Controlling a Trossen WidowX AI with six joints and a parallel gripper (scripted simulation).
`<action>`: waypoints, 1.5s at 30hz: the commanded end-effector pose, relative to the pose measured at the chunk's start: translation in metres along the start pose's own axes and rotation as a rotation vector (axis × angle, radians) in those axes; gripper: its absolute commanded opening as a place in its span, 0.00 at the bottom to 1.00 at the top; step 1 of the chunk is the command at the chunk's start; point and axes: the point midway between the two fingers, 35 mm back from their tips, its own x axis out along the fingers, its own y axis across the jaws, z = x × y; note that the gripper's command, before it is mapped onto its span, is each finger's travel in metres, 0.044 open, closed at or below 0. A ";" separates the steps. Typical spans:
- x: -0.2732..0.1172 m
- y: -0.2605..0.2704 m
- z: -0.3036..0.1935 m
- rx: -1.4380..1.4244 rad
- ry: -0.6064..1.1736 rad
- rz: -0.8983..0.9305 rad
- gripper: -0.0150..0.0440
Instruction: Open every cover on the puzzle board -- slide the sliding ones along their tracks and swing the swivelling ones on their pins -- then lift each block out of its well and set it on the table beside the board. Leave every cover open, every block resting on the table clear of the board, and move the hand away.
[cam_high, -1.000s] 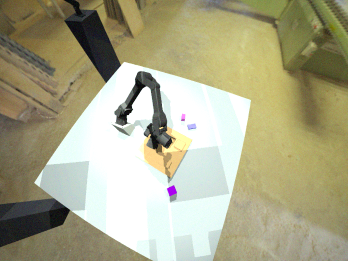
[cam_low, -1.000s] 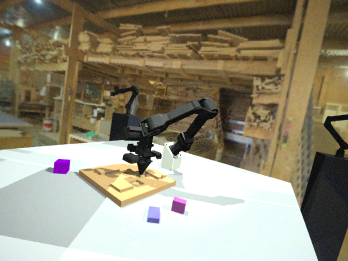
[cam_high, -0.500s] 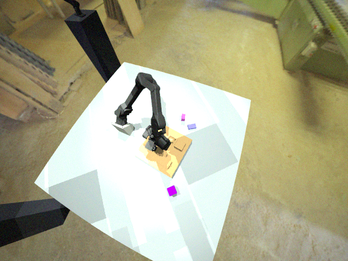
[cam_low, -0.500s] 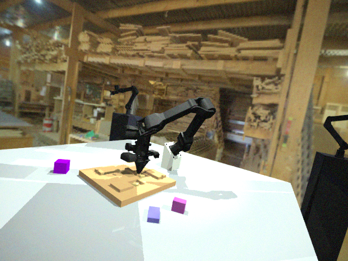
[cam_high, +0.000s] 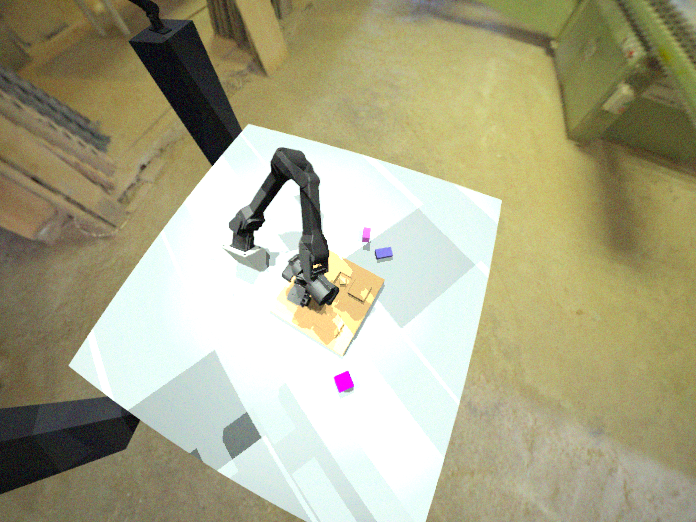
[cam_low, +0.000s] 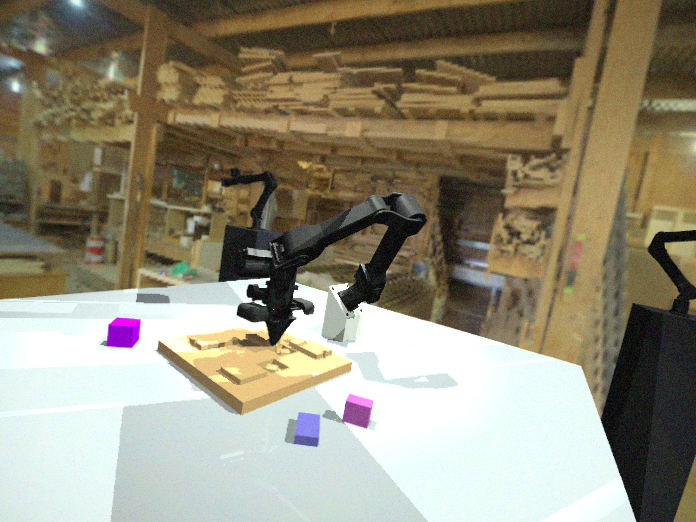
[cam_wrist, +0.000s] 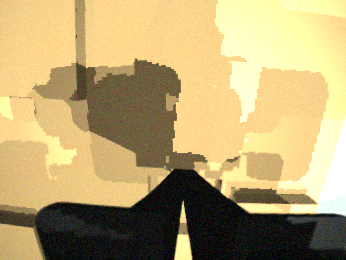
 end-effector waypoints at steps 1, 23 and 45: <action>0.001 -0.001 0.007 0.000 -0.004 -0.003 0.25; -0.025 0.001 0.011 0.000 -0.007 -0.003 0.25; -0.045 -0.006 0.010 0.010 0.000 -0.010 0.25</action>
